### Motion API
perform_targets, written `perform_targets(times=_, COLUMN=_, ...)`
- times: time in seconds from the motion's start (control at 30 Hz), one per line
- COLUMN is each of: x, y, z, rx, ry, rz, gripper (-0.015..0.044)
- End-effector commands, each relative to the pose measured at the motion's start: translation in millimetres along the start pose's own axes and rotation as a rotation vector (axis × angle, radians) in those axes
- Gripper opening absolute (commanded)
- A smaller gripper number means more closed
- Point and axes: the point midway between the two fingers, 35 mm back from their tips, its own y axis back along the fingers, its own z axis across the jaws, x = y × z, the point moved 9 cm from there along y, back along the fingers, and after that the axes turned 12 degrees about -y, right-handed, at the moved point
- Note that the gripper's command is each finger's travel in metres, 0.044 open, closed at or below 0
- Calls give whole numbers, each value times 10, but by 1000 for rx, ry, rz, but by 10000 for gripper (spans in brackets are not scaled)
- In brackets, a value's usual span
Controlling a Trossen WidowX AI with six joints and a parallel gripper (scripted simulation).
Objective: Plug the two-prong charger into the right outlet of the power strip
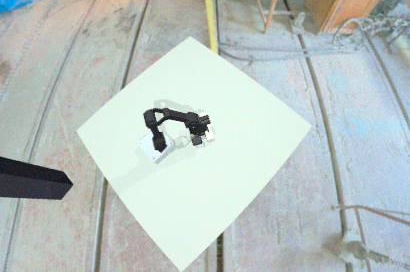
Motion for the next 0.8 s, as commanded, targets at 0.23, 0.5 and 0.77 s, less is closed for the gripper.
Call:
perform_targets(times=0.23, x=124, y=-15, z=-28, rx=2, ry=-6, rz=-3, gripper=440)
perform_targets(times=0.5, x=179, y=-13, z=-38, rx=-1, ry=0, rz=-7, gripper=440)
perform_targets(times=0.77, x=370, y=386, z=-80, rx=-68, ry=0, rz=-345, gripper=440)
